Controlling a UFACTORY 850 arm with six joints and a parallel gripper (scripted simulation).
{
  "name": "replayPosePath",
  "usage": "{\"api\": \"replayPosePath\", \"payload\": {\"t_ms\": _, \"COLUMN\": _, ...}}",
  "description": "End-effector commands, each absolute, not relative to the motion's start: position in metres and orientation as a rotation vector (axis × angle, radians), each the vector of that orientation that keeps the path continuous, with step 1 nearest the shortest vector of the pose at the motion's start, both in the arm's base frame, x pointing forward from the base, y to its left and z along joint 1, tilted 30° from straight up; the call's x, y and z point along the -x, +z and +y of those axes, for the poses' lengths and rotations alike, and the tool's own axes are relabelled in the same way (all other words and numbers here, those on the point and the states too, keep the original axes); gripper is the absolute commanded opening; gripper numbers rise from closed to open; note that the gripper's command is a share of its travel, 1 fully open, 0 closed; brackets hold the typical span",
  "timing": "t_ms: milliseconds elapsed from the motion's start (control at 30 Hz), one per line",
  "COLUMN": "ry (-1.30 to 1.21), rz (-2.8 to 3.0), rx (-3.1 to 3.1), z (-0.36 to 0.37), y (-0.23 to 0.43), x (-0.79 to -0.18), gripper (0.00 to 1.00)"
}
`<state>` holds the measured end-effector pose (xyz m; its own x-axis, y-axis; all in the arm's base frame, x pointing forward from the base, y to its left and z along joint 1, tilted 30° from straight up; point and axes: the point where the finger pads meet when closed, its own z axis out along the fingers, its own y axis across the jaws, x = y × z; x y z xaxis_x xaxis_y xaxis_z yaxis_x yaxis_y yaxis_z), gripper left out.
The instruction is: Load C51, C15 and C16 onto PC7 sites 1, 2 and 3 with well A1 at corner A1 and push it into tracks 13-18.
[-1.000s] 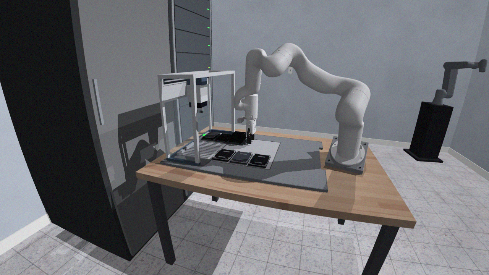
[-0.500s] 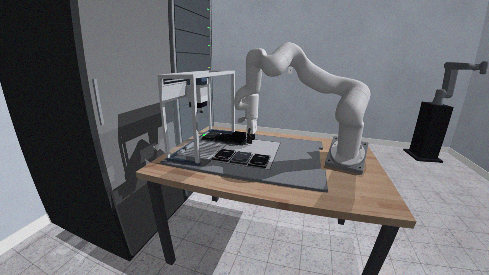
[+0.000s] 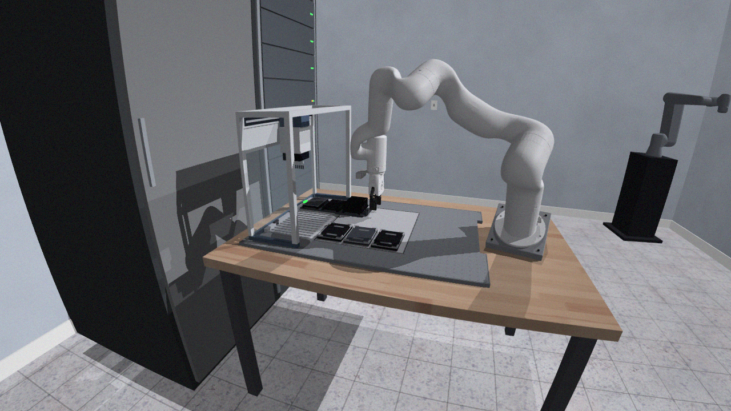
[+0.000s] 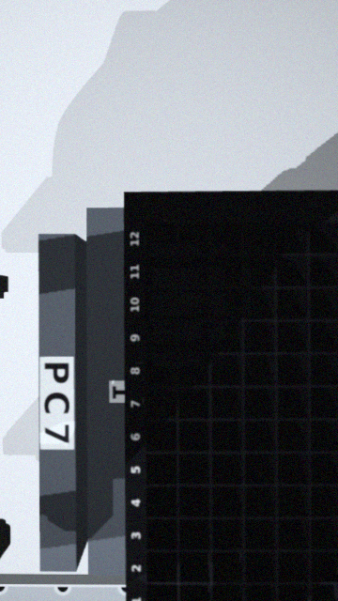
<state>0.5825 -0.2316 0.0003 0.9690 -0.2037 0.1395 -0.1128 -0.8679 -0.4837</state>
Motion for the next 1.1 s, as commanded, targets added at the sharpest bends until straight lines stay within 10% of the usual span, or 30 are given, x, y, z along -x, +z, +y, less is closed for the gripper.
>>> {"api": "replayPosePath", "payload": {"t_ms": 0, "ry": -0.257, "rz": 0.225, "rx": 2.628, "z": -0.235, "y": 0.007, "x": -0.581, "gripper": 0.82}}
{"api": "replayPosePath", "payload": {"t_ms": 1067, "ry": -0.257, "rz": 0.225, "rx": 2.628, "z": -0.257, "y": 0.047, "x": -0.571, "gripper": 0.82}}
